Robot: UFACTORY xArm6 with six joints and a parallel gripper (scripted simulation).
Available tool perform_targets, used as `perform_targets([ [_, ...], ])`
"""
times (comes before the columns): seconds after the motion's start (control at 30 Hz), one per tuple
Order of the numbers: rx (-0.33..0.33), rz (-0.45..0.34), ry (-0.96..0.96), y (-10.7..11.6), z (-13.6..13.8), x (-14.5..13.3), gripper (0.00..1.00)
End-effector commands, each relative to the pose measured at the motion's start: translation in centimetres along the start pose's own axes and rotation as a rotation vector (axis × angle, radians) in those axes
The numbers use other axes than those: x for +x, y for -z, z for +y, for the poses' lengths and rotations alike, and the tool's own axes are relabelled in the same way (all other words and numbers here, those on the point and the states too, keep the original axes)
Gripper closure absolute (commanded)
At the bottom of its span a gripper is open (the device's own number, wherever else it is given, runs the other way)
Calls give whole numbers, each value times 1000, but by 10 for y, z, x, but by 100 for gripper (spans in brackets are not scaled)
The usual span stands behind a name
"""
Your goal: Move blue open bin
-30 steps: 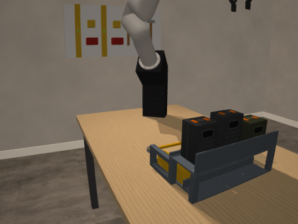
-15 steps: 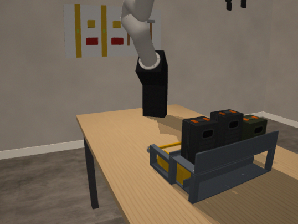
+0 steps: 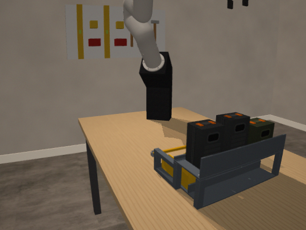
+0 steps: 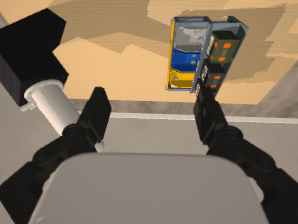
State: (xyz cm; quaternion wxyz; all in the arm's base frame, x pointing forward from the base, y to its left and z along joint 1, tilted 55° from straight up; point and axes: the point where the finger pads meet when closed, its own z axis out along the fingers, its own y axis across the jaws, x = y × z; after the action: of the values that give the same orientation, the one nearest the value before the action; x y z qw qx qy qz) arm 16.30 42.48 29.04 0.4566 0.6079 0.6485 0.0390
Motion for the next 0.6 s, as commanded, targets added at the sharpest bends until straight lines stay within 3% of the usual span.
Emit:
perform_targets([
  [0.0,0,4,-2,2,1,0,0],
  [0.07,0,4,-2,2,1,0,0],
  [0.23,0,4,-2,1,14,-48,0],
  [0.57,0,4,-2,1,14,-48,0],
])
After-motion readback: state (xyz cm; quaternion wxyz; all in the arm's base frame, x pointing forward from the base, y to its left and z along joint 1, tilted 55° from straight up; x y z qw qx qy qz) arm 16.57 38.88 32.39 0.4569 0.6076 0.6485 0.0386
